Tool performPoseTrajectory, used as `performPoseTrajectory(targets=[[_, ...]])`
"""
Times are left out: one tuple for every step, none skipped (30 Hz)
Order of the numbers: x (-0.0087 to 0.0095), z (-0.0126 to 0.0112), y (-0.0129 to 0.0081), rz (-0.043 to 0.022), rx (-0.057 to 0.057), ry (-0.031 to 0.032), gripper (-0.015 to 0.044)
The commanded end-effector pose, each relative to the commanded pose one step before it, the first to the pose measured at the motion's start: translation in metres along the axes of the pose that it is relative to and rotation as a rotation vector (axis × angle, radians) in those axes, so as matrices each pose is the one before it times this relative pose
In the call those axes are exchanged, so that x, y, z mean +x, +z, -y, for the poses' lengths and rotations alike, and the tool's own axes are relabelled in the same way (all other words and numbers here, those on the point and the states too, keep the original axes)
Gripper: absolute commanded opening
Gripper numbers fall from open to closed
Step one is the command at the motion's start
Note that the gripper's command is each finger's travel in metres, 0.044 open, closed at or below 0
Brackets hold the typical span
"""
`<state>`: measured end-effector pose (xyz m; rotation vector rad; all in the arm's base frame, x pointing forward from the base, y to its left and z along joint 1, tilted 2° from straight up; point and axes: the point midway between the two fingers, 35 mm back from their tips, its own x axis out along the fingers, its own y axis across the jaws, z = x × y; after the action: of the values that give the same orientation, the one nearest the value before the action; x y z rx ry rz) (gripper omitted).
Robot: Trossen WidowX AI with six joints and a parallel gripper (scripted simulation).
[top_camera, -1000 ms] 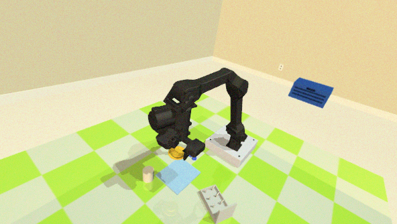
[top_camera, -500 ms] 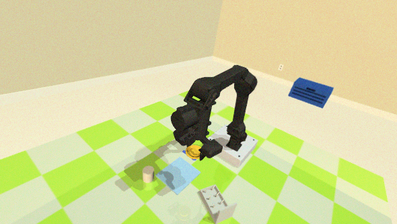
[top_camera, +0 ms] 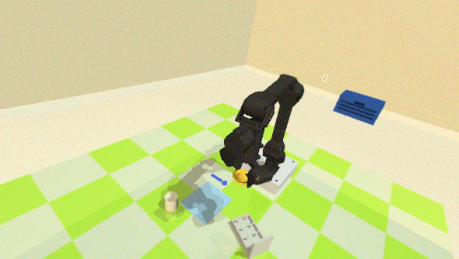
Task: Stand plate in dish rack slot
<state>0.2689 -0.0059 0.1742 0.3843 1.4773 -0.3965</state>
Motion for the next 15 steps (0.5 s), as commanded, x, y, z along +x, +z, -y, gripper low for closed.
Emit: performPoseTrajectory(targets=[[0.01342,-0.00691,0.00314,-0.01331,-0.0311,0.05629,0.0000],[0.00446,-0.00182,0.00191,-0.00299,-0.0137,0.01943,0.0000],[0.00444,-0.00165,0.00191,-0.00247,-0.0138,0.01951,0.0000],[0.00441,-0.00148,0.00190,-0.00195,-0.0139,0.01956,0.0000],[0.00437,-0.00131,0.00189,-0.00143,-0.0141,0.01961,0.0000],[0.00433,-0.00115,0.00187,-0.00092,-0.0142,0.01964,0.0000],[0.00417,-0.00144,0.00211,0.00098,-0.0155,0.02239,0.0000],[0.00416,-0.00128,0.00210,0.00160,-0.0159,0.02259,0.0000],[0.00410,-0.00110,0.00207,0.00221,-0.0161,0.02253,0.0000],[0.00404,-0.00092,0.00203,0.00281,-0.0163,0.02246,0.0000],[0.00397,-0.00076,0.00198,0.00340,-0.0165,0.02237,0.0000],[0.00389,-0.00059,0.00193,0.00399,-0.0167,0.02226,0.0000],[0.00381,-0.00044,0.00186,0.00457,-0.0169,0.02214,0.0000],[0.00373,-0.00028,0.00179,0.00514,-0.0171,0.02200,0.0000],[0.00364,-0.00014,0.00172,0.00570,-0.0173,0.02185,0.0000]])
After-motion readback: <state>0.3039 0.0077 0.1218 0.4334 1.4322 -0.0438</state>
